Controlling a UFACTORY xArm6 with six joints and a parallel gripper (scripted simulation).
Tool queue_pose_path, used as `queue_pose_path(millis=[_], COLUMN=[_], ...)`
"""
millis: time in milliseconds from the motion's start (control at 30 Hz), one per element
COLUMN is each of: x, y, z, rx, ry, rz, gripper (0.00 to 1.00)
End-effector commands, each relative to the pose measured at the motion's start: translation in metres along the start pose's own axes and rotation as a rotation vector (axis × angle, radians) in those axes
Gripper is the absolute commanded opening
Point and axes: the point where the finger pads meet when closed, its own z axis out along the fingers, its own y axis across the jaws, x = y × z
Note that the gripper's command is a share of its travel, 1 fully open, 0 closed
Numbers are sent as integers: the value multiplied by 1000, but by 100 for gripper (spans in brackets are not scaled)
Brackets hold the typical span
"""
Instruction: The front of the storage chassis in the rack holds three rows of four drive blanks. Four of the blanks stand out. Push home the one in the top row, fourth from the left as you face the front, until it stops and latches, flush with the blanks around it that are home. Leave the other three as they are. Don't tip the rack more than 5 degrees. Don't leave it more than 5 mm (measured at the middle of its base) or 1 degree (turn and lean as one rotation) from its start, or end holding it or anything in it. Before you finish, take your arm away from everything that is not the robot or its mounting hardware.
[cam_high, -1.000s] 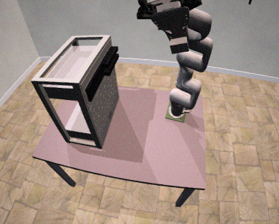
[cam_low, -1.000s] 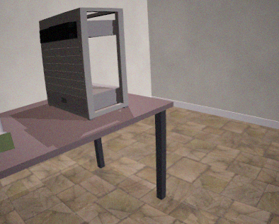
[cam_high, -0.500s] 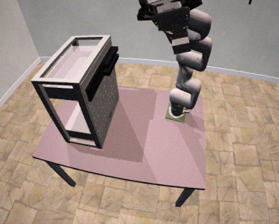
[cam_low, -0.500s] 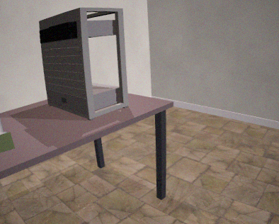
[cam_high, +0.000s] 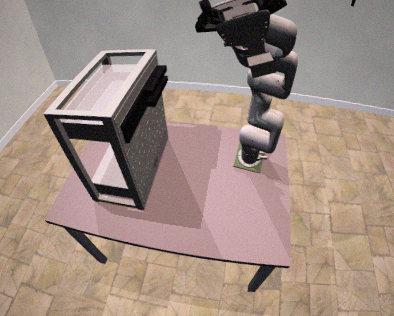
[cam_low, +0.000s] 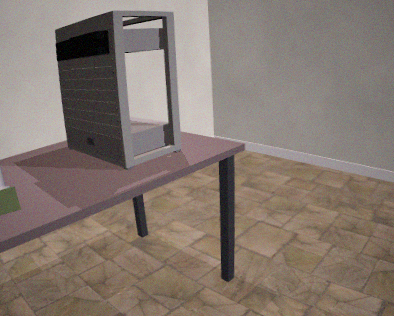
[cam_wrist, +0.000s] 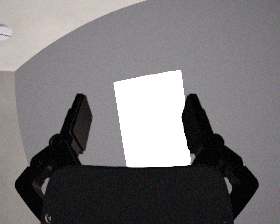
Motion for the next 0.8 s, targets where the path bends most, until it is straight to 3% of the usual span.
queue_pose_path(millis=[0, 767], x=[1, 16], y=[4, 23], z=[0, -4], rx=[-20, -127], ry=[-2, 11], rz=[41, 279], gripper=[100, 100])
